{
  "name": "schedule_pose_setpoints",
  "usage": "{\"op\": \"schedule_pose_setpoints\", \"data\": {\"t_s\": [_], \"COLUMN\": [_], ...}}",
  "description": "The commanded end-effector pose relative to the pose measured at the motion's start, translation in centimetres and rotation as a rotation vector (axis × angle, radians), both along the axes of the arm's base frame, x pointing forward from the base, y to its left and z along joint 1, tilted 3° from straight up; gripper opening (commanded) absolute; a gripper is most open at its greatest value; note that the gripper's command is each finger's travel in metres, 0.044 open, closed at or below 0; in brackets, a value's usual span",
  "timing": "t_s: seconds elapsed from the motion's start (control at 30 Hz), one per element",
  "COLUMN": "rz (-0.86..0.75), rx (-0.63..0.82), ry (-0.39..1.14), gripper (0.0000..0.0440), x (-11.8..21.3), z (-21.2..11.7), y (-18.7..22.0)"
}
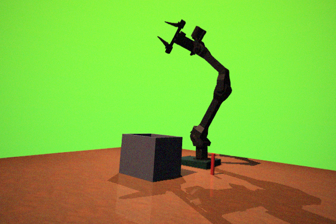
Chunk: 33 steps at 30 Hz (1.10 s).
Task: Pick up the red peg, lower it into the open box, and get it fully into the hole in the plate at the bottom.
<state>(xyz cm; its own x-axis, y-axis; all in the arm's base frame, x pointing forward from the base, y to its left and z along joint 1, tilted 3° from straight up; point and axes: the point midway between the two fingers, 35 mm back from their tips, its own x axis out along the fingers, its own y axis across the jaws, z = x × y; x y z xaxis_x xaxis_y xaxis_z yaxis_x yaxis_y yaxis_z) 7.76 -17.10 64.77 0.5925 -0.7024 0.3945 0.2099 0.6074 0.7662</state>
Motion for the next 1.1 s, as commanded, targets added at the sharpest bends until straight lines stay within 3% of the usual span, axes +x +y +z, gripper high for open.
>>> {"op": "schedule_pose_setpoints", "data": {"t_s": [0.0,0.5,1.07], "rz": [0.003,0.269,0.503], "rx": [0.018,0.397,0.792], "ry": [-0.003,-0.128,-0.145], "gripper": [0.0425,0.0440,0.0440], "x": [0.0,4.9,12.5], "z": [-0.3,-5.5,-11.8], "y": [-0.4,-4.0,-3.1]}}
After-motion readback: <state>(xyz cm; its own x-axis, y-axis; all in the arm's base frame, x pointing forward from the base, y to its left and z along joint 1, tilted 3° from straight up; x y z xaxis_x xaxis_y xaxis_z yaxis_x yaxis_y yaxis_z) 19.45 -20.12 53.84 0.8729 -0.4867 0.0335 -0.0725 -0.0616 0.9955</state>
